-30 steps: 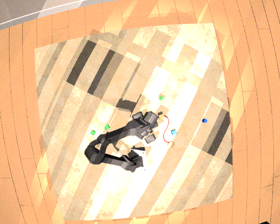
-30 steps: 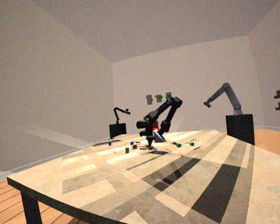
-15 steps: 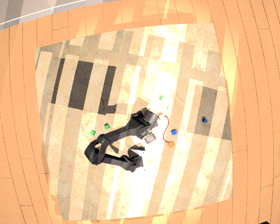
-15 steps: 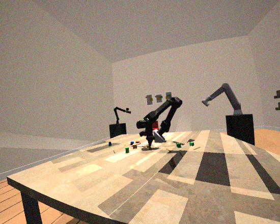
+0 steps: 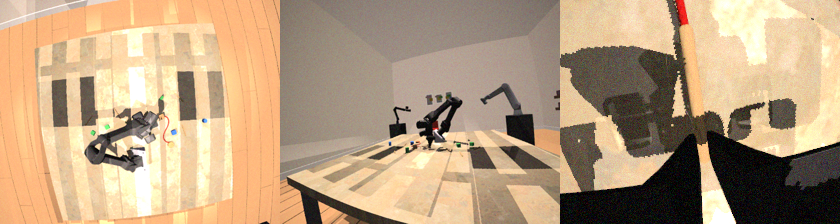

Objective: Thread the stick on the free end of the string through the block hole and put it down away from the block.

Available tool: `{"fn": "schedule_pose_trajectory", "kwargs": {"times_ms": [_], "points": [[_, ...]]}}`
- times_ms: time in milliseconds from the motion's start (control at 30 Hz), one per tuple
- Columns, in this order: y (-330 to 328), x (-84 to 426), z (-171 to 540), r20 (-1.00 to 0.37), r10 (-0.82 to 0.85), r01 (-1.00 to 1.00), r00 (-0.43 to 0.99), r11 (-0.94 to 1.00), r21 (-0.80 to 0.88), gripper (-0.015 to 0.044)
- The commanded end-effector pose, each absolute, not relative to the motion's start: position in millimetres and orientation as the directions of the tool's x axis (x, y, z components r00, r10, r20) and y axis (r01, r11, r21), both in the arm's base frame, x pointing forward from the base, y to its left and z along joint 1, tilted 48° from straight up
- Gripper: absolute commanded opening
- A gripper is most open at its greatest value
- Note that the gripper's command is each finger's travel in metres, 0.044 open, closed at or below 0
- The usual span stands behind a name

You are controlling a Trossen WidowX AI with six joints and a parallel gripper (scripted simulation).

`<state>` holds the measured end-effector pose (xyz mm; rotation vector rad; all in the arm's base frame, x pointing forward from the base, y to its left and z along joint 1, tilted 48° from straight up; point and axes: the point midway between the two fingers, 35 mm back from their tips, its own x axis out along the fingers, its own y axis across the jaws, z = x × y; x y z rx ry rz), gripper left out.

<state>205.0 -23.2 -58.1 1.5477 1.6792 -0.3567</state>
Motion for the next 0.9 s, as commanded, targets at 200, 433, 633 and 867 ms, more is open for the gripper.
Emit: {"fn": "schedule_pose_trajectory", "kwargs": {"times_ms": [200, 433, 633, 867], "points": [[-23, 205, -58, -0.709, 0.701, 0.929, 0.076, 0.209, 0.306, 0.0131], [-76, 200, -12, -0.717, 0.694, 0.933, 0.068, 0.211, 0.293, 0.021], [-84, 197, -4, -0.716, 0.695, 0.933, 0.067, 0.211, 0.291, 0.021], [-80, 198, -9, -0.714, 0.697, 0.936, 0.073, 0.2, 0.291, 0.0341]]}}
